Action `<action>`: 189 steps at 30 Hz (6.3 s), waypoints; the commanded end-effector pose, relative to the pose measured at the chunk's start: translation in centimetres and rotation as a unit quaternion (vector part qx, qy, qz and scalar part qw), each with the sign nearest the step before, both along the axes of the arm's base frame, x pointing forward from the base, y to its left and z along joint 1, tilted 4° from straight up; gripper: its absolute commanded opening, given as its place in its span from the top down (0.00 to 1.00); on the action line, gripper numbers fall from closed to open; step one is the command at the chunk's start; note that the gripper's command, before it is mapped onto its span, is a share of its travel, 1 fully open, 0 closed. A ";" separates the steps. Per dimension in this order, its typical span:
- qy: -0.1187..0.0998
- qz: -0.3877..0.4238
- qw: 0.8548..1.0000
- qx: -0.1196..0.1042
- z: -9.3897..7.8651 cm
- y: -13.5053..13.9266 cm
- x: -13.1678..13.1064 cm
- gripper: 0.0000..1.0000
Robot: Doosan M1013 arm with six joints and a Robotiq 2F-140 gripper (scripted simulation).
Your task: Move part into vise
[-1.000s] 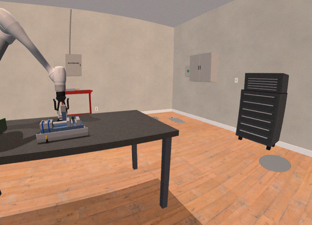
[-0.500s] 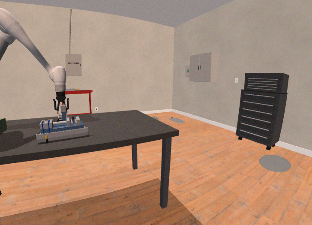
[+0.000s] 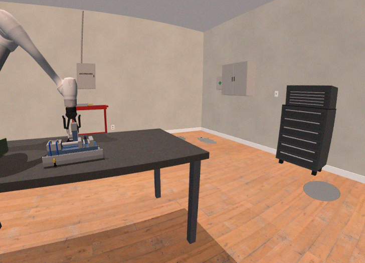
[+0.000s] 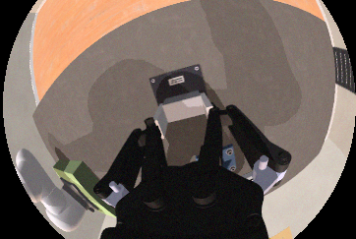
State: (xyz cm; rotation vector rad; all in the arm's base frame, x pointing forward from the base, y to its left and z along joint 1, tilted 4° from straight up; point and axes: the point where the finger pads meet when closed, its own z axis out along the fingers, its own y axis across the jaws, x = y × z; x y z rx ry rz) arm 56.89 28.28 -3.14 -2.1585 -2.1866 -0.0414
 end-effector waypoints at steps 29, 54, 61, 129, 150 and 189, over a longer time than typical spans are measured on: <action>-0.001 0.002 1.000 0.000 3.1 -0.2 0.0 1.00; -0.001 0.002 1.000 0.000 12.2 -0.8 0.3 1.00; -0.001 0.002 1.000 0.000 14.4 -1.0 0.4 1.00; -0.001 0.002 1.000 0.000 20.6 -1.4 0.6 1.00; -0.003 -0.009 1.000 0.008 20.6 -1.0 0.8 1.00; -0.028 -0.262 0.950 0.169 23.1 6.6 7.0 1.00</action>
